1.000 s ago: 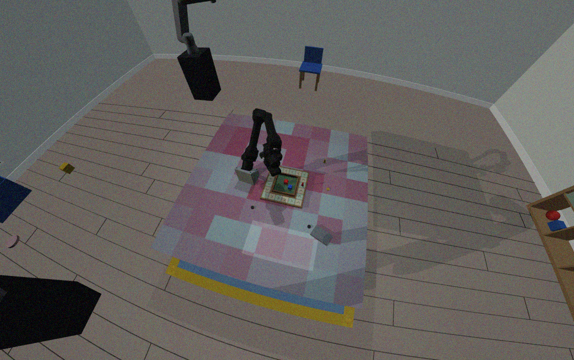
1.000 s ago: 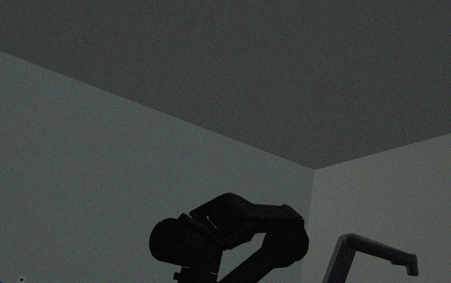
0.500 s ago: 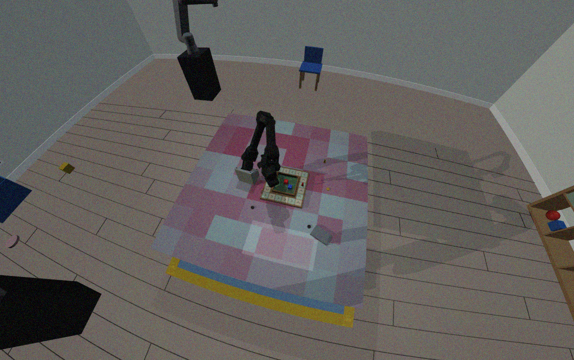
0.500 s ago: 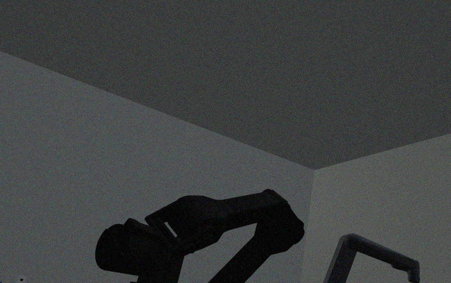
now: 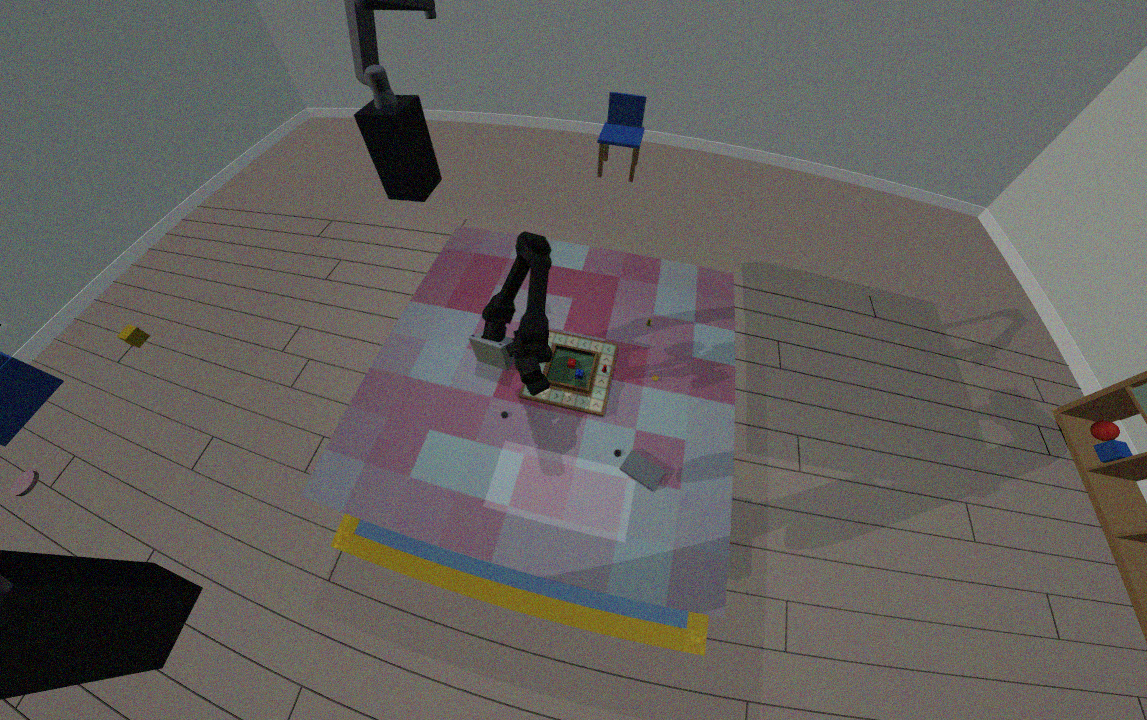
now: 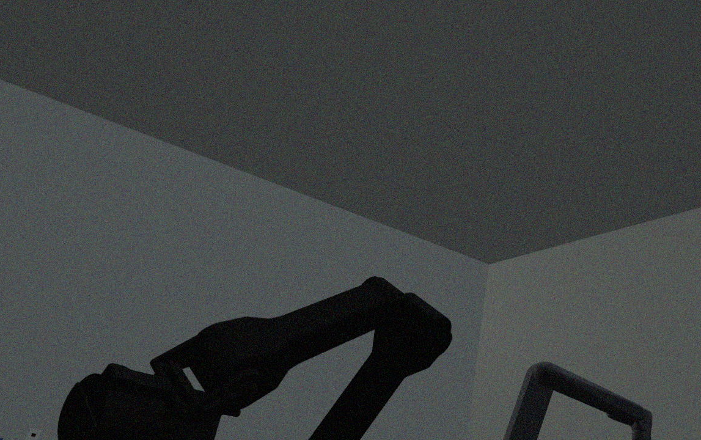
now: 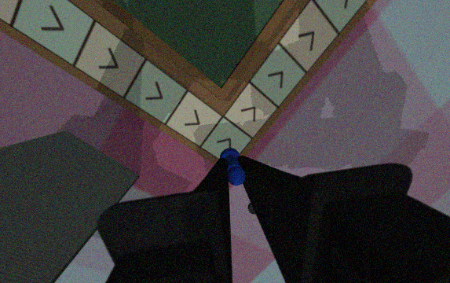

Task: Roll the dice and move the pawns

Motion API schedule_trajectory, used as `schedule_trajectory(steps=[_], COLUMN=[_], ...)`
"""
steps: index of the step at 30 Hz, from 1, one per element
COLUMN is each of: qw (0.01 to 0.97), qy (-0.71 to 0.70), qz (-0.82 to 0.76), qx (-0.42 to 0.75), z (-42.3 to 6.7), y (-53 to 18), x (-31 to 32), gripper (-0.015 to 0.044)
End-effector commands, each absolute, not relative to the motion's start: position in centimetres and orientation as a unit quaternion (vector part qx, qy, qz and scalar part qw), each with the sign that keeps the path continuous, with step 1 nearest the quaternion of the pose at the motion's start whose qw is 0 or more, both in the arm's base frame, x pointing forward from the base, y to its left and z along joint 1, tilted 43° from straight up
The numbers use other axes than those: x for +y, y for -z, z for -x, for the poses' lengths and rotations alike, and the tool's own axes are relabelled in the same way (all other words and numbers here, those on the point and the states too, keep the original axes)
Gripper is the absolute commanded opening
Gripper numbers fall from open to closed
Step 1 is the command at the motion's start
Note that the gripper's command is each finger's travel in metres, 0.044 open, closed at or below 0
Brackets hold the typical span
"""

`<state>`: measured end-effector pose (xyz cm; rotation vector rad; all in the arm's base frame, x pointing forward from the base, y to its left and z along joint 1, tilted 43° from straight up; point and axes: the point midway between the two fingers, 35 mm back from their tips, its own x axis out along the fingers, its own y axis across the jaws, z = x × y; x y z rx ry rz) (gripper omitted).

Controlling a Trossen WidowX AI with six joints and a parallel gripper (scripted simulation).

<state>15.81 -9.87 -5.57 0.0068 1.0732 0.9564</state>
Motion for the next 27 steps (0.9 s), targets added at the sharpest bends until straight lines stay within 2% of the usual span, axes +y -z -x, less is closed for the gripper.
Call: schedule_trajectory(steps=[1,27], qw=[0.752,0.752], qy=[-0.44,-0.44], qz=[0.0,0.0], qx=[0.492,0.491], z=[-15.6,-16.3], y=[6.5,10.1], x=[-10.1,-6.7], gripper=[0.0,0.0])
